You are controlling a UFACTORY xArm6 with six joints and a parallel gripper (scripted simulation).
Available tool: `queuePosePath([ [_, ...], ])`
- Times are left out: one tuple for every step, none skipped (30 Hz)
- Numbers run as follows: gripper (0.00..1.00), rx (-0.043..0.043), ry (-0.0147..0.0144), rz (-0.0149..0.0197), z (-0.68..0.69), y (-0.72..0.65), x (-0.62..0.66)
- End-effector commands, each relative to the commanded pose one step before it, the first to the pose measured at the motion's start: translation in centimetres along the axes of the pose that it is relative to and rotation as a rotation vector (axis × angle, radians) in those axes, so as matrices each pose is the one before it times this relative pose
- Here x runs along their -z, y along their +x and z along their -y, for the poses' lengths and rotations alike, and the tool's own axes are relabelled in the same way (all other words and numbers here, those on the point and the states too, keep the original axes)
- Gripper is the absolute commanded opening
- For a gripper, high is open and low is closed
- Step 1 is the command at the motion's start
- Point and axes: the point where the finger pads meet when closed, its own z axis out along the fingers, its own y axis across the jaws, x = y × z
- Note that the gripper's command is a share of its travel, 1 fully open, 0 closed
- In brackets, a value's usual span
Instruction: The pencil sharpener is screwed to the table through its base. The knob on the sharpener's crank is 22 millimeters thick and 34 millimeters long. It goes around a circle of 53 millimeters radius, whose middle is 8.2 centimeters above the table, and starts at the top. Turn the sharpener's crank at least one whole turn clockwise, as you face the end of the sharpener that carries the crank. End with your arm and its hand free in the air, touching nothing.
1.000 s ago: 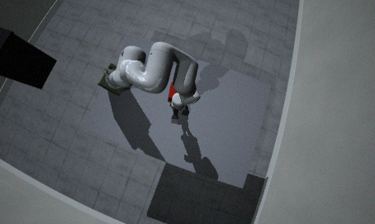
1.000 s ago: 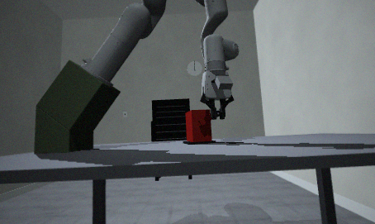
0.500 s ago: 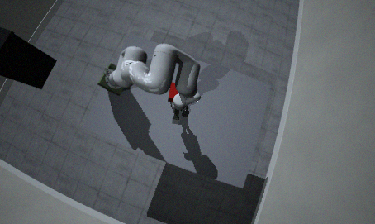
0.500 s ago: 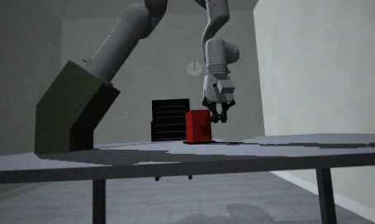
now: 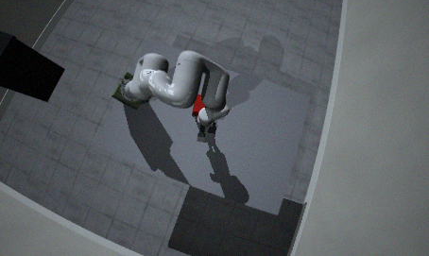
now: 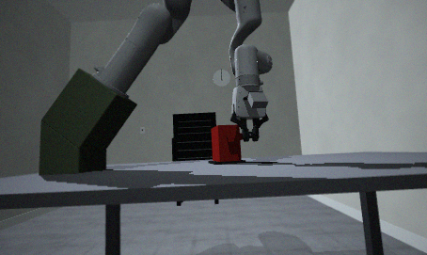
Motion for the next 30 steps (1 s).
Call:
queuePosePath([
  [0.0,-0.00011,0.012,-0.01041,0.156,-0.005,-0.165],
  [0.0,-0.00001,-0.00001,0.00008,0.002,-0.005,-0.03],
  [0.0,-0.00001,-0.00002,0.00013,0.0,-0.007,-0.028],
  [0.0,0.0,0.0,0.0,0.0,0.0,0.0],
  [0.0,0.0,0.0,0.0,0.0,0.0,0.0],
  [0.0,-0.00001,-0.00002,0.00016,-0.001,-0.009,-0.025],
  [0.0,-0.00002,-0.00003,0.00018,-0.002,-0.01,-0.023],
  [0.0,-0.00002,-0.00003,0.00019,-0.002,-0.01,-0.02],
  [0.0,-0.00002,-0.00003,0.00019,-0.002,-0.01,-0.018],
  [0.0,-0.00002,-0.00003,0.00018,-0.003,-0.01,-0.016],
  [0.0,-0.00002,-0.00003,0.00017,-0.003,-0.009,-0.014],
  [0.0,-0.00002,-0.00003,0.00016,-0.002,-0.009,-0.012],
  [0.0,-0.00001,-0.00003,0.00014,-0.002,-0.008,-0.01],
  [0.0,-0.00001,-0.00002,0.00012,-0.002,-0.006,-0.008],
  [0.0,-0.00001,-0.00002,0.0001,-0.002,-0.005,-0.006],
  [0.0,-0.00001,-0.00002,0.00008,-0.001,-0.004,-0.005],
  [0.0,-0.00001,-0.00001,0.00006,-0.001,-0.003,-0.004],
  [0.0,0.0,-0.00001,0.00004,-0.001,-0.002,-0.002],
  [0.0,0.0,-0.00001,0.00002,0.0,-0.001,-0.002],
  [0.0,0.0,0.0,0.00001,0.0,-0.001,-0.001],
  [0.0,0.0,0.0,0.0,0.0,0.0,0.0],
  [0.0,0.0,0.0,0.0,0.0,0.0,0.0],
  [0.0,0.0,0.0,0.0,0.0,0.0,0.0],
  [0.0,0.0,0.0,0.0,0.0,0.0,0.0],
  [0.0,0.0,0.0,0.0,0.0,0.0,0.0],
  [0.0,0.0,0.0,0.0,0.0,0.0,0.0],
  [0.0,0.0,0.0,0.0,0.0,0.0,0.0],
  [0.0,0.0,0.0,0.0,0.0,0.0,0.0],
  [0.0,0.0,0.0,0.0,0.0,0.0,0.0],
  [0.0,0.0,0.0,0.0,0.0,0.0,0.0],
])
